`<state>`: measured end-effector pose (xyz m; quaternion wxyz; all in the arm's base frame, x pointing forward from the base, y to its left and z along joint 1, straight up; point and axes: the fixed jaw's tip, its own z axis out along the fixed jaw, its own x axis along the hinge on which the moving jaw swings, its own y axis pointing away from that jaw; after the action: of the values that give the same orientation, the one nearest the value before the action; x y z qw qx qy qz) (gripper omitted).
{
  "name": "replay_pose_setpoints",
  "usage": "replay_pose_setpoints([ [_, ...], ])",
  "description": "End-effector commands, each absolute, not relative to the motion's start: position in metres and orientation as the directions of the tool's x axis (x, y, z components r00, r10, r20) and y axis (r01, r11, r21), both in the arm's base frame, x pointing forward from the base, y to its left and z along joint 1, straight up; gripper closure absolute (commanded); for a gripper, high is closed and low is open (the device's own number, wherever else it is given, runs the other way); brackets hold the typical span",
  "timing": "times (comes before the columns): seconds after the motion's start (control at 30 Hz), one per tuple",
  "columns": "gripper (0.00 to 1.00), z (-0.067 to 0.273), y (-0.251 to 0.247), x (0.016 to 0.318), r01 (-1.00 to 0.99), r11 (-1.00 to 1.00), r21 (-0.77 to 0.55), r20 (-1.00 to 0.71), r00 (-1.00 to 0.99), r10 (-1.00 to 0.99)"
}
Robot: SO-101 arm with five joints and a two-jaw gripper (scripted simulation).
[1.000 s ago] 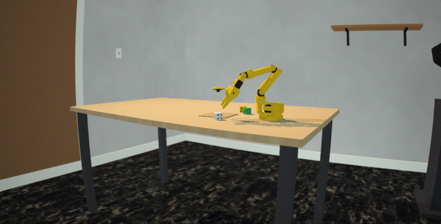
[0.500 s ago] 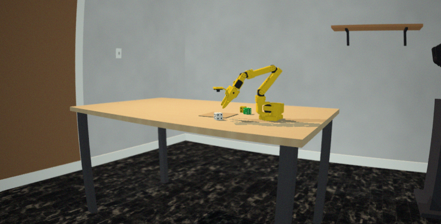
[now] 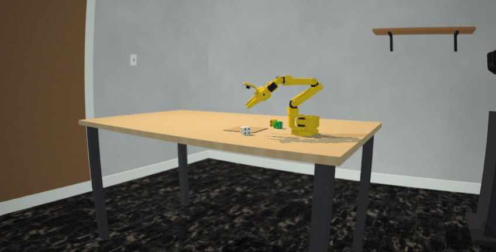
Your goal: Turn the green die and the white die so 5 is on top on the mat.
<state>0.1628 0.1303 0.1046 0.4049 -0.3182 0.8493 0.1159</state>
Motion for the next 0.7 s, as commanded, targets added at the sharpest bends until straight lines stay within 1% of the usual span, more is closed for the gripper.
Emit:
replay_pose_setpoints([
  [0.0,0.65,0.136,0.134,0.165,-0.629,0.775,-0.06,-0.854,-0.369,-0.366],
  [0.2,0.65,0.15,0.132,0.163,-0.625,0.778,-0.063,-0.892,-0.315,-0.325],
  [0.67,0.65,0.151,0.132,0.163,-0.634,0.769,-0.086,-0.888,-0.301,-0.348],
])
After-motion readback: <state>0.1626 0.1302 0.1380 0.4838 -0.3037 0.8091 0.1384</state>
